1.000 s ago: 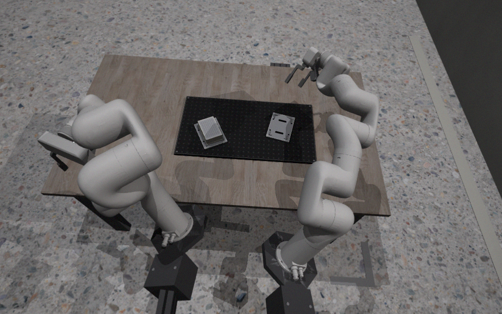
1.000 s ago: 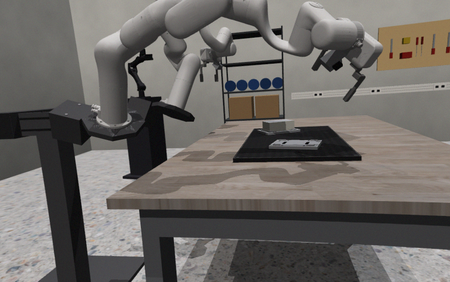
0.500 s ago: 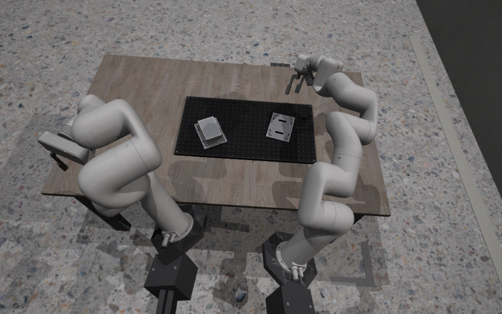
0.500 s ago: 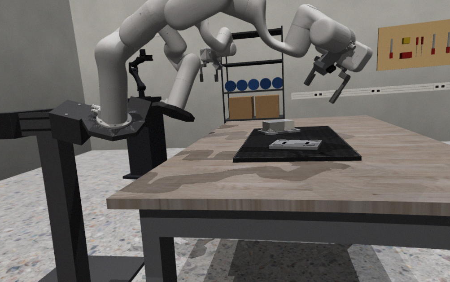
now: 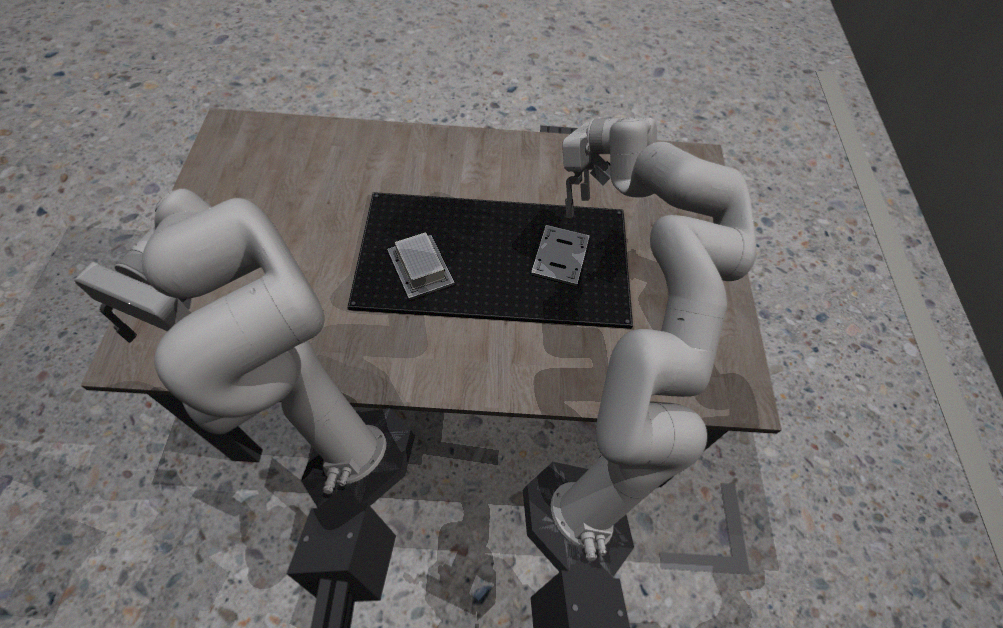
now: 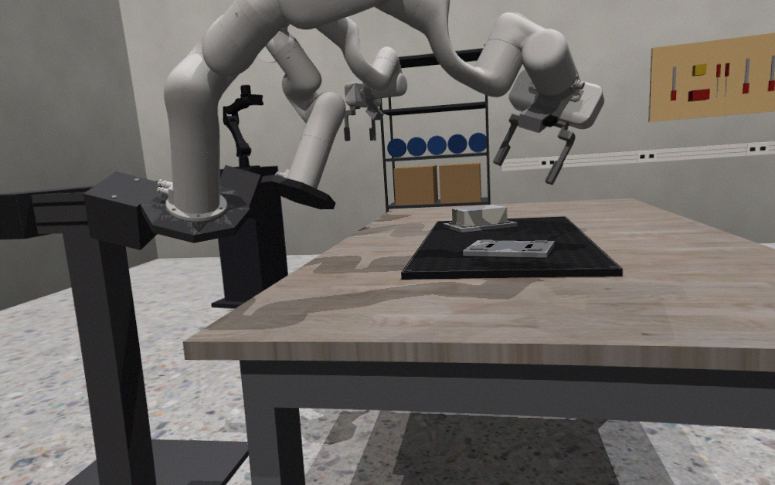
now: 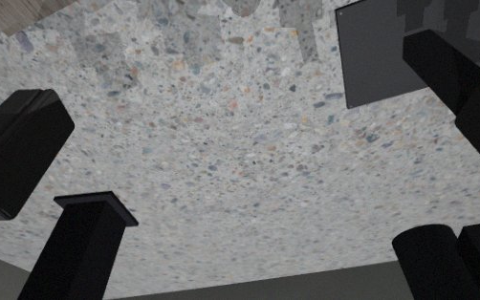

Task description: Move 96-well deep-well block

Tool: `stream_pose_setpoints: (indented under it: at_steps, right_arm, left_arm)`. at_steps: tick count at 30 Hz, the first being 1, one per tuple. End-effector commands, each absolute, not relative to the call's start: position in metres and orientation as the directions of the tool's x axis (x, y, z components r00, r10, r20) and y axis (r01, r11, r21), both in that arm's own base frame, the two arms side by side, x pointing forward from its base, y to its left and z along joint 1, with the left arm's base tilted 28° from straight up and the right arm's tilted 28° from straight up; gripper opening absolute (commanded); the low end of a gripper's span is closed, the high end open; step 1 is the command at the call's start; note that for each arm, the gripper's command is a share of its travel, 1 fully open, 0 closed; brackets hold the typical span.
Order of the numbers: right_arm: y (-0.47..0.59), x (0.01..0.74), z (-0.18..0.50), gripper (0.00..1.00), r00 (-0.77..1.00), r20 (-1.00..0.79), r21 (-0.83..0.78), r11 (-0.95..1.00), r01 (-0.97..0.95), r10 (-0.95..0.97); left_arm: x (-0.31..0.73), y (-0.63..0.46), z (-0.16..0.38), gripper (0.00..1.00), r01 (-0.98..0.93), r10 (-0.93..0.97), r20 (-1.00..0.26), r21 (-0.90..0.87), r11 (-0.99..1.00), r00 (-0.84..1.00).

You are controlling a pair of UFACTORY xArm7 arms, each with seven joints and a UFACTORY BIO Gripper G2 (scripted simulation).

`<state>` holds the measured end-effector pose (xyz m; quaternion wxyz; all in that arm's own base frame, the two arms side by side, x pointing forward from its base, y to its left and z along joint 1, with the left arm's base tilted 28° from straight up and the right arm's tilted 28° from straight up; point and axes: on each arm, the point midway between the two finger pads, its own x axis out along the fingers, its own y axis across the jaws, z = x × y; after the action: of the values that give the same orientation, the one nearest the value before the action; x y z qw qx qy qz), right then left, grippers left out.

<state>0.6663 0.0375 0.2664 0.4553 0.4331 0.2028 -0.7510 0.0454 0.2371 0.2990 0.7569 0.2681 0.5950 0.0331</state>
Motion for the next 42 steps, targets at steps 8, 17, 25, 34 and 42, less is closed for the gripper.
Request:
stream_pose_setpoints:
  at_steps: [8, 17, 25, 34, 42]
  right_arm:
    - [0.045, 0.646, 0.257, 0.37, -0.078, -0.672, 0.193, -0.276, 0.942, -0.736]
    - [0.058, 0.631, 0.253, 0.37, 0.050, -0.539, 0.222, -0.086, 0.971, -0.841]
    - [0.072, 0.621, 0.253, 0.37, 0.222, -0.378, 0.223, 0.144, 0.964, -0.899]
    - [0.089, 0.611, 0.255, 0.37, 0.383, -0.238, 0.196, 0.342, 0.919, -0.893]
    - [0.116, 0.599, 0.257, 0.37, 0.564, -0.084, 0.136, 0.551, 0.823, -0.821]
  left_arm:
    - [0.046, 0.237, 0.300, 1.00, 0.268, 0.371, -0.882, 0.448, 0.853, 0.292]
    - [0.046, 0.237, 0.300, 1.00, 0.268, 0.371, -0.882, 0.448, 0.853, 0.292]
    - [0.046, 0.237, 0.300, 1.00, 0.268, 0.371, -0.882, 0.448, 0.853, 0.292]
    - [0.046, 0.237, 0.300, 1.00, 0.268, 0.371, -0.882, 0.448, 0.853, 0.292]
    - [0.046, 0.237, 0.300, 1.00, 0.268, 0.371, -0.882, 0.448, 0.853, 0.292]
